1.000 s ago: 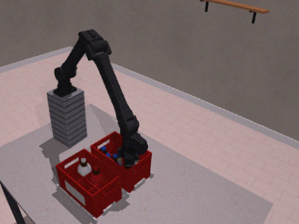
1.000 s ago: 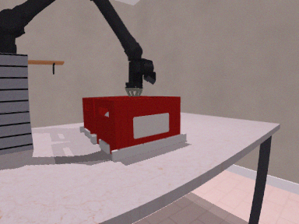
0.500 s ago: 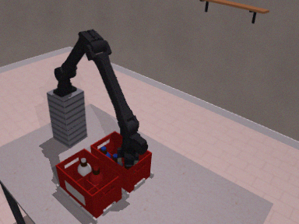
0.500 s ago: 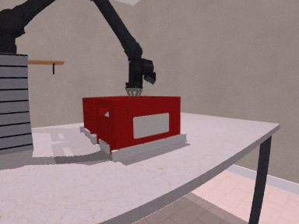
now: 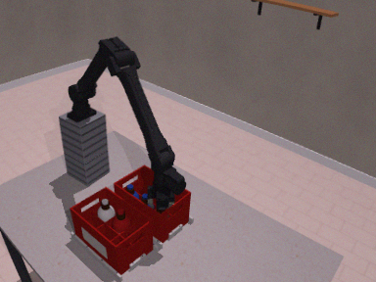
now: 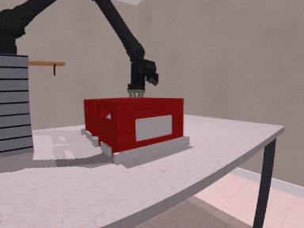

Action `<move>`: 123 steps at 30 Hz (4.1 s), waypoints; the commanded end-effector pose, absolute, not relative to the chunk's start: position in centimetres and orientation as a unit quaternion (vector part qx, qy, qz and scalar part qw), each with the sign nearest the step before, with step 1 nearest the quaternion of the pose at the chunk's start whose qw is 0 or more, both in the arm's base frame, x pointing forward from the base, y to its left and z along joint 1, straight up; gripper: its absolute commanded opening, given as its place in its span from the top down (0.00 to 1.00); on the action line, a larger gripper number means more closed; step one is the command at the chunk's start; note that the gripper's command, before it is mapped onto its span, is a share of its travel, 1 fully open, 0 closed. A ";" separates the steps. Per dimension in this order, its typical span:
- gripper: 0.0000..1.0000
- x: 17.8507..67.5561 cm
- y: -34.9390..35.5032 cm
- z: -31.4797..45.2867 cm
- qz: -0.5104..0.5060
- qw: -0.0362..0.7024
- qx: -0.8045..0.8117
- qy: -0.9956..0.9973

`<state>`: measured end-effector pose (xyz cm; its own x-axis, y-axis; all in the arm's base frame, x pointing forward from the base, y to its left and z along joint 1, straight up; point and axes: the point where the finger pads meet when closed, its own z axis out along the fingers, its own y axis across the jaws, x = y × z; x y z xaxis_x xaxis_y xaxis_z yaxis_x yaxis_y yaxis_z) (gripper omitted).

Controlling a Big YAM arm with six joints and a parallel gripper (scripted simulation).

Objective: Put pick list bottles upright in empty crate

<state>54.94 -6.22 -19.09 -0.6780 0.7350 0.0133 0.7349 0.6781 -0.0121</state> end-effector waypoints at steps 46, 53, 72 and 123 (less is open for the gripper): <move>0.39 58.1 -6.0 -11.8 -0.009 -0.023 -0.406 -0.913; 0.39 57.4 -6.0 -10.8 -0.007 -0.017 -0.407 -0.913; 0.39 57.8 -6.4 -9.3 -0.009 -0.025 -0.409 -0.912; 0.39 56.6 -6.4 -9.5 -0.006 -0.018 -0.403 -0.915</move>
<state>55.34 -6.06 -10.69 -0.6786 0.7345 -0.0015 0.7345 0.6786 0.0015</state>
